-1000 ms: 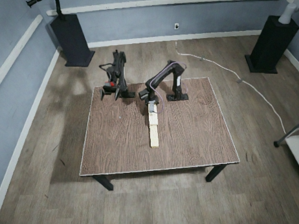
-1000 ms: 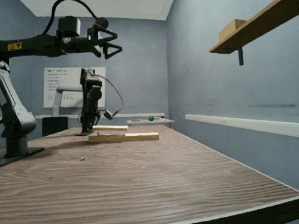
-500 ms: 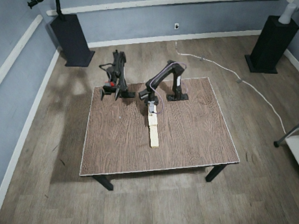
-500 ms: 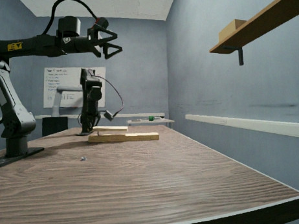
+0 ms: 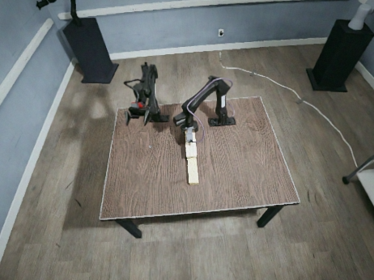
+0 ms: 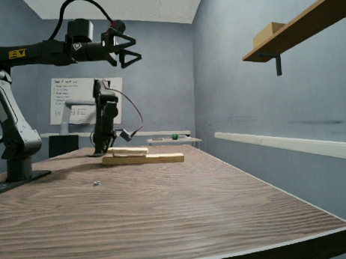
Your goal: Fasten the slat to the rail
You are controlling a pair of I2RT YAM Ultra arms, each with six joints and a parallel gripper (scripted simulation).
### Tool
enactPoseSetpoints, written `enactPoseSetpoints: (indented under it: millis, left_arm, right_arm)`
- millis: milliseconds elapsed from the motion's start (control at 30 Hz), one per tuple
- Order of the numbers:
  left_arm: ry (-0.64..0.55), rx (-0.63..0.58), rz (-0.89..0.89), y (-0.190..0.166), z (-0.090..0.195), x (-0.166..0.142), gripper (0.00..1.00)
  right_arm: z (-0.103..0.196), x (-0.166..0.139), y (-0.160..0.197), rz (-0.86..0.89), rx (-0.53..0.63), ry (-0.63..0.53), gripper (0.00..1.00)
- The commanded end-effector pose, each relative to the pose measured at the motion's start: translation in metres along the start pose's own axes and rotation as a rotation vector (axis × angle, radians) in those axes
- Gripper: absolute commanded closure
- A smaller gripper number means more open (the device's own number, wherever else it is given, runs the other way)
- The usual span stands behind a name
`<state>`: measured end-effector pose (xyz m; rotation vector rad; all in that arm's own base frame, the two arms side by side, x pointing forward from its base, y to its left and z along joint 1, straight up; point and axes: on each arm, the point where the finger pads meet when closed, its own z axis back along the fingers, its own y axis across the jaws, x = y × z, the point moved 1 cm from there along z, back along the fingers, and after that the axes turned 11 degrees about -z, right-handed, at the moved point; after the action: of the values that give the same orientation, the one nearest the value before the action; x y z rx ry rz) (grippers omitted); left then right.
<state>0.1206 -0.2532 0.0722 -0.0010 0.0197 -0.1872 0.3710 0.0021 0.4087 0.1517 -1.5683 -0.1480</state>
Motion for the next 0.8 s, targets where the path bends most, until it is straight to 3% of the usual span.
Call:
enactPoseSetpoints:
  millis: [0,767]
  left_arm:
    - [-0.033,-0.015,0.005,-0.0035,0.0041,0.0068,0.28]
    - [-0.028,-0.008,0.004,-0.0023,-0.0058,0.0061,0.28]
  right_arm:
    - [0.0003,0.003,-0.0005,-0.001,0.0,-0.009,0.0]
    - [0.0003,0.003,-0.0005,-0.001,0.0,-0.009,0.0]
